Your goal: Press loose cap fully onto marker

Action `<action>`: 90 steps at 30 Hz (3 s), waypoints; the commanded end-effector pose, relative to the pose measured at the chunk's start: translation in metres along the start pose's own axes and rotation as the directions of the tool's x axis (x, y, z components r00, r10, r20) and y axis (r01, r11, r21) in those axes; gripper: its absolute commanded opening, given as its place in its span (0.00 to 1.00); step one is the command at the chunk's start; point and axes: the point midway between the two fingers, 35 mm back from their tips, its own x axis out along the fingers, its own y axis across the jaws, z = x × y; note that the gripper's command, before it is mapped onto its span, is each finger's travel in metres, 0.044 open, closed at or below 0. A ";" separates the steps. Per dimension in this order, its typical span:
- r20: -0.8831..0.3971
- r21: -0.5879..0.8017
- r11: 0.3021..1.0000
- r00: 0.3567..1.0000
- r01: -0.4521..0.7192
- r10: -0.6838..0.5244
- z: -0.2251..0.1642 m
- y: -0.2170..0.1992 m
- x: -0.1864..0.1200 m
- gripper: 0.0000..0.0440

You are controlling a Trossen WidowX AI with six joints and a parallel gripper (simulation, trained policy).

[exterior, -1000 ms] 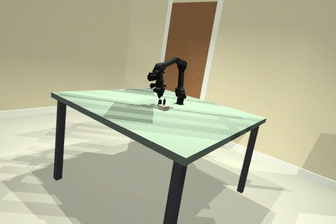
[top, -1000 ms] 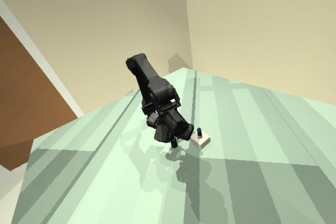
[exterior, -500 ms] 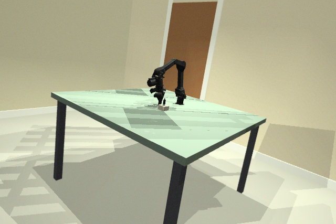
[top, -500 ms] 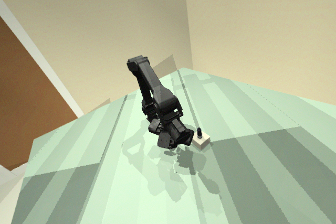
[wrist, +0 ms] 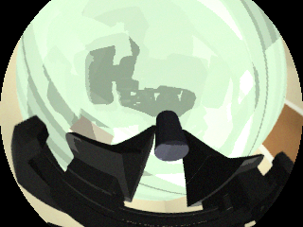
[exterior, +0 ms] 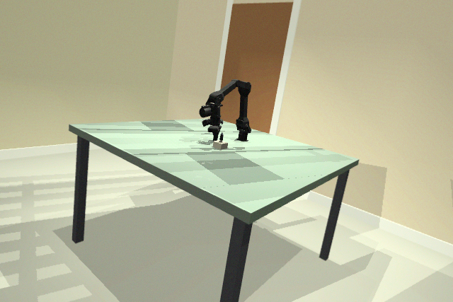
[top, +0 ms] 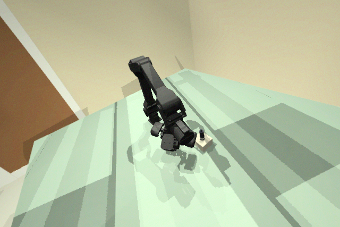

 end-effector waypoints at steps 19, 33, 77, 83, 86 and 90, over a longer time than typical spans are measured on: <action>0.106 -0.043 0.987 0.982 -0.154 0.157 -0.013 0.033 -0.072 0.15; 0.096 -0.047 0.981 0.977 -0.188 0.192 -0.047 0.064 -0.104 0.11; 0.036 0.004 0.997 0.996 -0.082 0.082 -0.064 0.102 -0.062 0.00; 0.030 -0.011 0.997 0.997 -0.074 0.074 -0.063 0.104 -0.047 0.00; 0.032 -0.019 0.997 0.997 -0.070 0.071 -0.061 0.105 -0.042 0.00; 0.020 -0.022 0.999 0.999 -0.046 0.046 -0.063 0.099 -0.034 0.09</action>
